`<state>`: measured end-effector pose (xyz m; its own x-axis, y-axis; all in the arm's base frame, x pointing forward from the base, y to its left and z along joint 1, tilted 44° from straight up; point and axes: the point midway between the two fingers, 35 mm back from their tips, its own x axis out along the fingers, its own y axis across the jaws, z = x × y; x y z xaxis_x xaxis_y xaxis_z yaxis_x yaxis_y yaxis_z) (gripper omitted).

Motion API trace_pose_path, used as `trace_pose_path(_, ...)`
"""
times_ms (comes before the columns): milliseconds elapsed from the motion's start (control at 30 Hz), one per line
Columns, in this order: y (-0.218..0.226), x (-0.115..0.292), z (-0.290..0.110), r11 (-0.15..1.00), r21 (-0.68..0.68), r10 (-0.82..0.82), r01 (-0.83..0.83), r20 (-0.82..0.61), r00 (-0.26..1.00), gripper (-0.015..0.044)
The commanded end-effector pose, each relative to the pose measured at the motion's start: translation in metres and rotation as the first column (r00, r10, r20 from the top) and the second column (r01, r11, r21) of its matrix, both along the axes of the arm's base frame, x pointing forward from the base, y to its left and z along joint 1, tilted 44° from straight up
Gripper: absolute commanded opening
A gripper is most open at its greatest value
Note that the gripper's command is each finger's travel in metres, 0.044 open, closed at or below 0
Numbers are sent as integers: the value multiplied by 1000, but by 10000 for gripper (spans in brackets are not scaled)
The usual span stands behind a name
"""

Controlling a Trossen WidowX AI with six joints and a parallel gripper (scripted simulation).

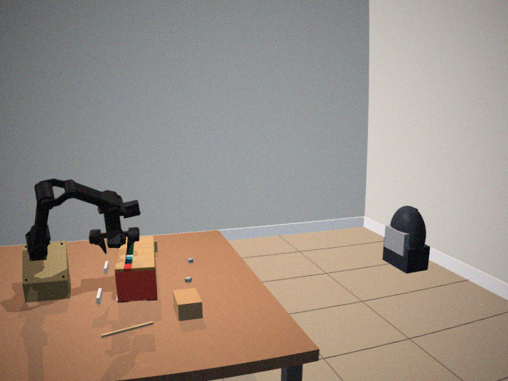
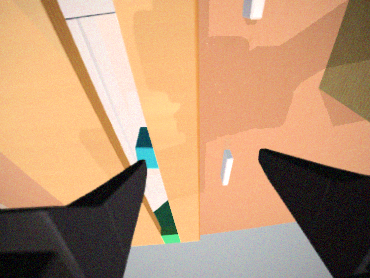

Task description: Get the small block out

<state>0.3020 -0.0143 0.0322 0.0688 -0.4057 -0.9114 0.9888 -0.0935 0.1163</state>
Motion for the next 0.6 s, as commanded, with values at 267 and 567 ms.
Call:
trace_pose_path(267, -16, -1, -18, 1000, -9, 1, -1, -13, 1000, 400)
trace_pose_path(567, -27, -1, -27, 1000, -10, 1, -1, -13, 1000, 400)
